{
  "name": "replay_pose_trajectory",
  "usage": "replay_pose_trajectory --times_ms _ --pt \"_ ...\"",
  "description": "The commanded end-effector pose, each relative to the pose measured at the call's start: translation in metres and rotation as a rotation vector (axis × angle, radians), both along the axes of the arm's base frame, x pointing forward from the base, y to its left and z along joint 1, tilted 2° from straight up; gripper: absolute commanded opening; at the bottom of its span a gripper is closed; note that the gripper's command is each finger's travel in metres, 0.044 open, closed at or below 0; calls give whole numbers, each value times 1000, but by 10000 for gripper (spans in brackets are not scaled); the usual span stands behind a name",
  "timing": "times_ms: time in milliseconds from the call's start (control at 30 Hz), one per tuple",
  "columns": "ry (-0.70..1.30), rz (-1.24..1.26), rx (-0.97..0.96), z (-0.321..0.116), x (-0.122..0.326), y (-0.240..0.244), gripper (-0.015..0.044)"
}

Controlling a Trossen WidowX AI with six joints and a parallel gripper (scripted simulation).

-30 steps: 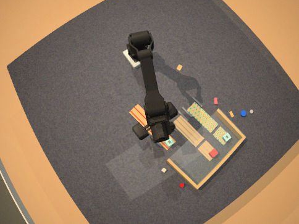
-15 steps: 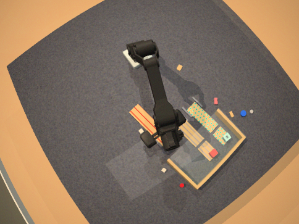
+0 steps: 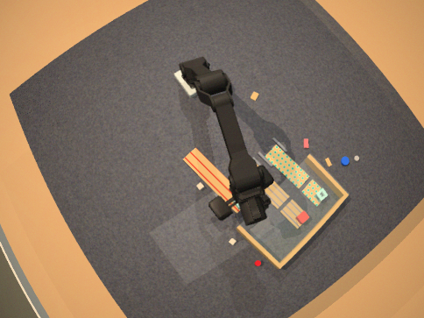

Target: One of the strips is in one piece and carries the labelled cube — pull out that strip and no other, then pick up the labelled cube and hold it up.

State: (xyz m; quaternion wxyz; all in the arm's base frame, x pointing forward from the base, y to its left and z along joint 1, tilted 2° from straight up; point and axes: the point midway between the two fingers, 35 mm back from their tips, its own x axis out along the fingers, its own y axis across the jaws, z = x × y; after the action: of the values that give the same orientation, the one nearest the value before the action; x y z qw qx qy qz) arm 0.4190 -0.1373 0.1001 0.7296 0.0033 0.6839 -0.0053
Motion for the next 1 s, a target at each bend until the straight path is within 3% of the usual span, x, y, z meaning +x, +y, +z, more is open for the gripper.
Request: replay_pose_trajectory --times_ms 0,133,967 --pt "-3 -6 -6 0 4 -1 335" --pt "-3 -6 -6 -6 5 -1 250" --pt "-3 -6 -6 -47 8 -1 250"
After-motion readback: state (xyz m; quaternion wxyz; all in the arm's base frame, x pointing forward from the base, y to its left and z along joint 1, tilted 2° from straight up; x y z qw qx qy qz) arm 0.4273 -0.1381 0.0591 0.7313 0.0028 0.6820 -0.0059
